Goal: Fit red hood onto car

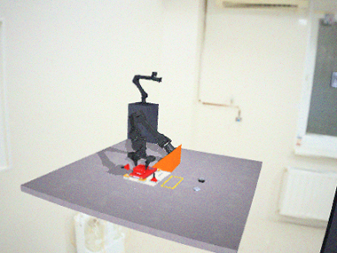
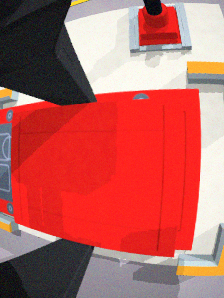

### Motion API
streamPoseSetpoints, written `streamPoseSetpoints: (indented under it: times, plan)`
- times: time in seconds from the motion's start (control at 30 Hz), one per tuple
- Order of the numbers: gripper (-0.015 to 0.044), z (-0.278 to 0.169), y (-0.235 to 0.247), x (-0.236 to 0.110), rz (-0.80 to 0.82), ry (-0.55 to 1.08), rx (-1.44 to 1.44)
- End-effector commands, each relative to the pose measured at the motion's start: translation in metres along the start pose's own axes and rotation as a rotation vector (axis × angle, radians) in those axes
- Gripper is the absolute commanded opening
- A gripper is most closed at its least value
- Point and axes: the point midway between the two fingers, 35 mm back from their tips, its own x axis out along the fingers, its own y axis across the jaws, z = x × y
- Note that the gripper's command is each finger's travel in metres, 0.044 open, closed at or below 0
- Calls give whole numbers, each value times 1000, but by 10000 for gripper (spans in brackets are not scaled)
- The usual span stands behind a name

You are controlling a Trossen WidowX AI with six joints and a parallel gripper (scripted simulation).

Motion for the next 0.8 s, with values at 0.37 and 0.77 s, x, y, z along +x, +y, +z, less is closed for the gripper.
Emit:
streamPoseSetpoints:
  times: [0.37, 0.77]
  plan:
    - [0, 0, -1, 3, -6, -1, -3]
    - [0, 0, -1, 8, -6, -1, -3]
